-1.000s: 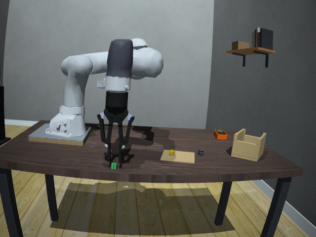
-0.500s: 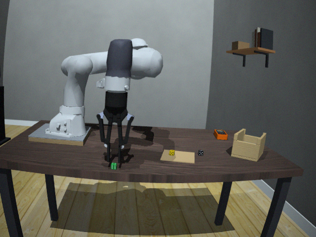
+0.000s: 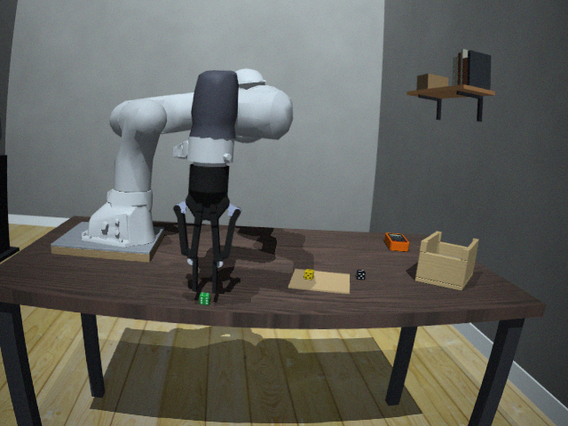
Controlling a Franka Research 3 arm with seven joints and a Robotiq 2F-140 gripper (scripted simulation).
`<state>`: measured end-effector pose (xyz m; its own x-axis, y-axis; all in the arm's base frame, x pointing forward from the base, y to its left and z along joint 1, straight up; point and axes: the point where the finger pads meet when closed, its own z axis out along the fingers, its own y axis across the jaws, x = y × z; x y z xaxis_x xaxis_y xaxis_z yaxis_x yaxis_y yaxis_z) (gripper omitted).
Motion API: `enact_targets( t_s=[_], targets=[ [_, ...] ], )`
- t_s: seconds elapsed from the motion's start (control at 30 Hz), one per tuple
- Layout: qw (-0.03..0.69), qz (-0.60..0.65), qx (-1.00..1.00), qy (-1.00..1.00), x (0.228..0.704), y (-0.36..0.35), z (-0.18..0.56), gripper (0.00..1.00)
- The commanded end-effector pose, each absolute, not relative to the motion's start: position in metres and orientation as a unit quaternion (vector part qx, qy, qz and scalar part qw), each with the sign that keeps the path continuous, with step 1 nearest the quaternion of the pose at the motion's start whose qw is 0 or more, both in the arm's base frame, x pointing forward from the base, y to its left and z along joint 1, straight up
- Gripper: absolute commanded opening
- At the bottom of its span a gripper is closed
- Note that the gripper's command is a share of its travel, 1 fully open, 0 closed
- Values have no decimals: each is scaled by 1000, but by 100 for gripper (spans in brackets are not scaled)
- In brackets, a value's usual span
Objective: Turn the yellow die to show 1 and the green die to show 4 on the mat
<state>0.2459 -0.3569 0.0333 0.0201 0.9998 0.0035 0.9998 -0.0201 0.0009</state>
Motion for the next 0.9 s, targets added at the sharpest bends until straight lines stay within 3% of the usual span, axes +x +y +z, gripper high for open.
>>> enact_targets(
  t_s=[0.0,0.87],
  targets=[
    [1,-1,-713,-701,244,-358,33,29],
    [1,-1,-713,-701,244,-358,26,29]
  ],
)
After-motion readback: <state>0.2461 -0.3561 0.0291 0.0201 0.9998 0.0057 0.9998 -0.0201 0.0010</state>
